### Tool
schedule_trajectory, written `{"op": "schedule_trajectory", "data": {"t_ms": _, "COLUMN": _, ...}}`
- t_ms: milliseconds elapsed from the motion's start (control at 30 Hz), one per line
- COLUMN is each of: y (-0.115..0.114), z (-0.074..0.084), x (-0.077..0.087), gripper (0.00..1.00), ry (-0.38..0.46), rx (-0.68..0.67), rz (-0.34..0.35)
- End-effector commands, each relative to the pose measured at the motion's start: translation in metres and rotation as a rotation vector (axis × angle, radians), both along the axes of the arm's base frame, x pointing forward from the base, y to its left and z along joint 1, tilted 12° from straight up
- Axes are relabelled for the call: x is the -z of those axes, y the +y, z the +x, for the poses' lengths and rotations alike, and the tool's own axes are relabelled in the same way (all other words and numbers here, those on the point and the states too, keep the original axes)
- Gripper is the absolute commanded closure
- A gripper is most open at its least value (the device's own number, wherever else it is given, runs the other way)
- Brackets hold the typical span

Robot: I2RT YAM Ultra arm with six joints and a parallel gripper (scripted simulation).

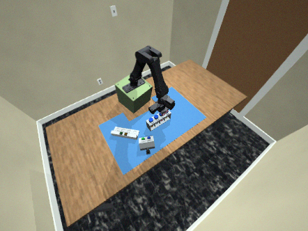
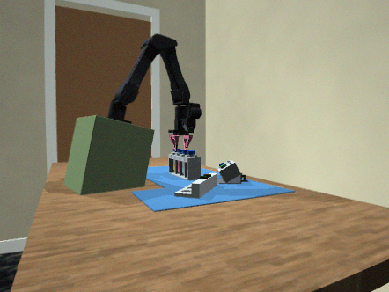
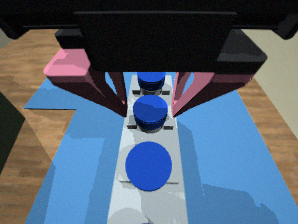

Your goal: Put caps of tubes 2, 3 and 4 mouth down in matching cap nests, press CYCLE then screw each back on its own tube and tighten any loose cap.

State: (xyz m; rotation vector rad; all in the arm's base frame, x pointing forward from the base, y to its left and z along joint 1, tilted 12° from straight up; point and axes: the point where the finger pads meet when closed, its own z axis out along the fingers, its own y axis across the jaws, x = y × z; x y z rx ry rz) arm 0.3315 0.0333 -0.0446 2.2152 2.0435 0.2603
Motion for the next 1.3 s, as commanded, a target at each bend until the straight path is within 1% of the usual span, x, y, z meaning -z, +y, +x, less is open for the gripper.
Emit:
{"op": "schedule_trajectory", "data": {"t_ms": 0, "y": -0.0018, "z": 0.0036, "x": -0.0021, "gripper": 0.51, "ry": -0.015, "rx": 0.003, "rz": -0.005}}
{"op": "schedule_trajectory", "data": {"t_ms": 300, "y": -0.0020, "z": 0.0046, "x": 0.0007, "gripper": 0.51, "ry": -0.015, "rx": 0.003, "rz": -0.005}}
{"op": "schedule_trajectory", "data": {"t_ms": 333, "y": -0.0020, "z": 0.0046, "x": 0.0008, "gripper": 1.00, "ry": -0.015, "rx": 0.003, "rz": -0.005}}
{"op": "schedule_trajectory", "data": {"t_ms": 800, "y": -0.0020, "z": 0.0046, "x": 0.0008, "gripper": 1.00, "ry": -0.015, "rx": 0.003, "rz": -0.005}}
{"op": "schedule_trajectory", "data": {"t_ms": 1267, "y": -0.0020, "z": 0.0045, "x": 0.0004, "gripper": 1.00, "ry": -0.034, "rx": -0.681, "rz": -0.153}}
